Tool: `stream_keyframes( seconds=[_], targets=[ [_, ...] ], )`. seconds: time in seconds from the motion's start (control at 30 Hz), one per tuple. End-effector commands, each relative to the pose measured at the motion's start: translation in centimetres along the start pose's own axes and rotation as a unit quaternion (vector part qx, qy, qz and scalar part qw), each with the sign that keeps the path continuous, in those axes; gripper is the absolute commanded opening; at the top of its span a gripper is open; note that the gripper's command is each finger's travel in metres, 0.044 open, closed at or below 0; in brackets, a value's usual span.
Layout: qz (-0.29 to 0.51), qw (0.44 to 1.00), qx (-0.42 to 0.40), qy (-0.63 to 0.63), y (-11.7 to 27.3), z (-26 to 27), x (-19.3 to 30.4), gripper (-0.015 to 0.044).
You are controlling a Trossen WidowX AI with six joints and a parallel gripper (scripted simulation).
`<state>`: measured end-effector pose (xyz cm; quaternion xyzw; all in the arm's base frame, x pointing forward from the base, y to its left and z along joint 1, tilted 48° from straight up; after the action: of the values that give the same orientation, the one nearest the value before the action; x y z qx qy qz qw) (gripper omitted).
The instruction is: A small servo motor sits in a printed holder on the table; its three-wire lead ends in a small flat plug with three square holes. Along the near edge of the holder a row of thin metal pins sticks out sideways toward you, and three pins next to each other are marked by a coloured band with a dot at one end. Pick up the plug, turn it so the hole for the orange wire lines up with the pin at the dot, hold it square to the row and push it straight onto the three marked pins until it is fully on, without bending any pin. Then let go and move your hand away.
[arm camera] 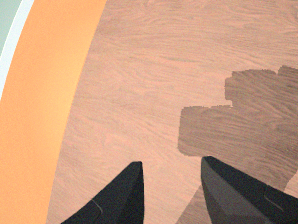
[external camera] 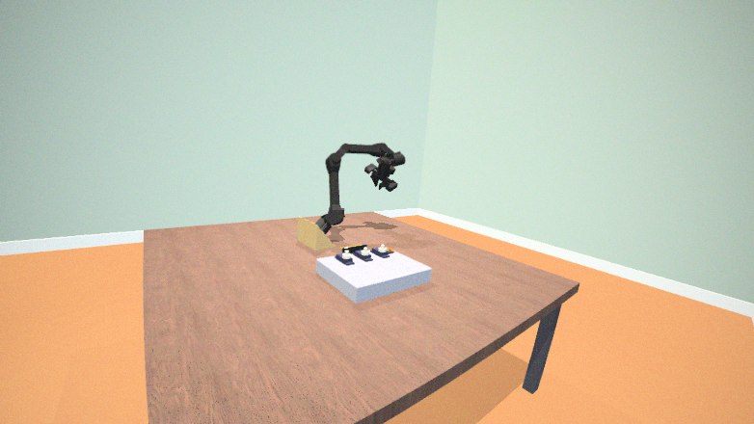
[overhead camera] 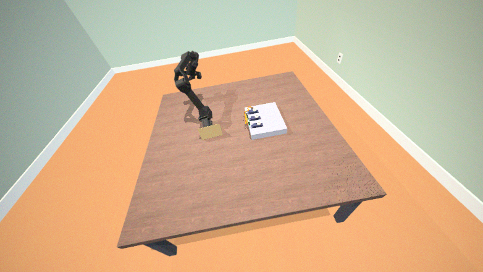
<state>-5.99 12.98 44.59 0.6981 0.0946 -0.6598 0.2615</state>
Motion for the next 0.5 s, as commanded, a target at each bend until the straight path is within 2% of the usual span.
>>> stream_keyframes(
  seconds=[0.0,0.47],
  targets=[
    [0.004,0.999,0.035,-0.007,-0.4,-1.8,0.3,0.0115],
    [0.01,0.986,0.166,-0.015,-0.6,-8.3,1.6,0.0115]
  ],
)
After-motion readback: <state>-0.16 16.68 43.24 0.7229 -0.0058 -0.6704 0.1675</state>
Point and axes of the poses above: the point midway between the two fingers, 35 mm back from their tips, its own y axis back along the fingers, its own z axis across the jaws, x = y × z, the point moved 1 cm from there along y, back along the fingers, and after that the axes turned 6 degrees about y, right-handed, at the moved point
